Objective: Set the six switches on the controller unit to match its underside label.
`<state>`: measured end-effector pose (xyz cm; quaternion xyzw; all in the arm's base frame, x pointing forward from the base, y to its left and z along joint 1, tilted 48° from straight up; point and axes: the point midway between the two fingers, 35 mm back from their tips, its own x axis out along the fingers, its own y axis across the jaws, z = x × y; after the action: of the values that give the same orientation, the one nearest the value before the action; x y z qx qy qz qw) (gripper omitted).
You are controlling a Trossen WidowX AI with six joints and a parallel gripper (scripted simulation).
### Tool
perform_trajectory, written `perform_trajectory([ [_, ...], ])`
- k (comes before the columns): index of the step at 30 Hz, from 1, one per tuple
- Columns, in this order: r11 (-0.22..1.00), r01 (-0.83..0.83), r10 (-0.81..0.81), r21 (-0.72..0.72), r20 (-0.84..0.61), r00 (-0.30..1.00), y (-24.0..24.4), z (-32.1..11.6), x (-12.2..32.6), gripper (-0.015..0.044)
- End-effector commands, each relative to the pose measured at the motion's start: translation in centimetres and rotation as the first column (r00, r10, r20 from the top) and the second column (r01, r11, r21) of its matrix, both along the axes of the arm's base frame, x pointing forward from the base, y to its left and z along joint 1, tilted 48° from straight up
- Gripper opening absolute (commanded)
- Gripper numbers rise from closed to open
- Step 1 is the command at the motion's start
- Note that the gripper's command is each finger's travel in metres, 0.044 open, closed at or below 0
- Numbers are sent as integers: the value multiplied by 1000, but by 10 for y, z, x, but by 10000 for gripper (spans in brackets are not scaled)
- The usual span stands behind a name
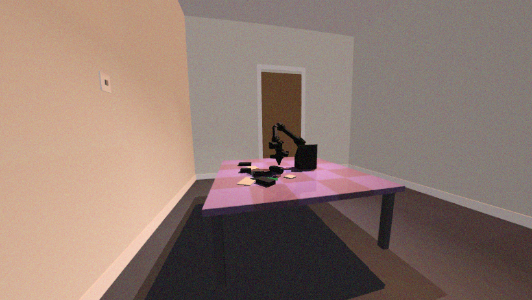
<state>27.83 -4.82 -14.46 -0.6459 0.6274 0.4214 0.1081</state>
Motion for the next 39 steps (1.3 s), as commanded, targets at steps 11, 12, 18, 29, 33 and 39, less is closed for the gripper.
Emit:
perform_trajectory([
  [11,1000,-2,2,-6,-12,1000,-18,-15,-6,0],
  [12,1000,-2,2,-6,-12,1000,-19,-15,-7,0],
  [18,1000,-2,2,-7,-12,1000,-24,-20,-8,0],
  [29,1000,-2,2,-7,-12,1000,-25,-20,-8,0],
  [33,1000,1,-1,-5,-8,1000,-22,-19,-7,0],
  [39,1000,-2,2,-4,-11,1000,8,10,-1,0],
])
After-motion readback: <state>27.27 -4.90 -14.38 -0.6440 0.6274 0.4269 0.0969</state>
